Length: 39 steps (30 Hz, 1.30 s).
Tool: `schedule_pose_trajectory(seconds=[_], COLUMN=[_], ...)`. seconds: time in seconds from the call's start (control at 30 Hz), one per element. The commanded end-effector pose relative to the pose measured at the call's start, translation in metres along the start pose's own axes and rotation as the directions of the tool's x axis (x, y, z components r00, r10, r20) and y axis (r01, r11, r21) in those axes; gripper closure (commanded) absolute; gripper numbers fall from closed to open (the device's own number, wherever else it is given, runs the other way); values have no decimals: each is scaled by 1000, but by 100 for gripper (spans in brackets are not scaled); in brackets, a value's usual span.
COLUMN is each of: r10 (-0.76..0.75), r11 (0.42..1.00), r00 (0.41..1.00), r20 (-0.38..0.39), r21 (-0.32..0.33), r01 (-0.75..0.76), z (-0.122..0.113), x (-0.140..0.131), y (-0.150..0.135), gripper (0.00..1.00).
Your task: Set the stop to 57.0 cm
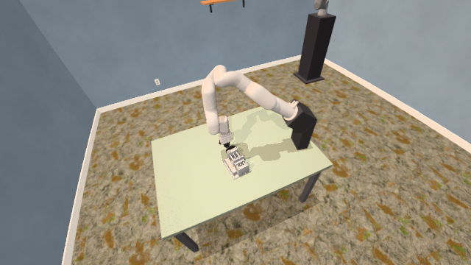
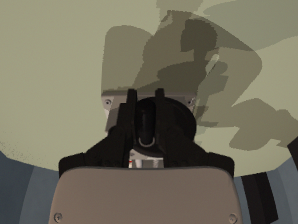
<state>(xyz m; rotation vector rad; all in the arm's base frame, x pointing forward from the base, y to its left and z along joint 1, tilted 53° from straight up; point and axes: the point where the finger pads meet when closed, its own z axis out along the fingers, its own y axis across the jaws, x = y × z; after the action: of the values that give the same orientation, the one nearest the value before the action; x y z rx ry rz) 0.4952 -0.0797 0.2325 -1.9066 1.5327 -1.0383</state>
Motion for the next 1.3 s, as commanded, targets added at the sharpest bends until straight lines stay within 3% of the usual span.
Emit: schedule_pose_trajectory(seconds=[0.0,1.27], r10=[1,1], r11=[1000,1000], r00=[1000,1000], r20=[0,0], r21=[-2,-3], r01=[-1,-1], z=[3,23], x=[0,0], y=[-4,-16], gripper=[94,94])
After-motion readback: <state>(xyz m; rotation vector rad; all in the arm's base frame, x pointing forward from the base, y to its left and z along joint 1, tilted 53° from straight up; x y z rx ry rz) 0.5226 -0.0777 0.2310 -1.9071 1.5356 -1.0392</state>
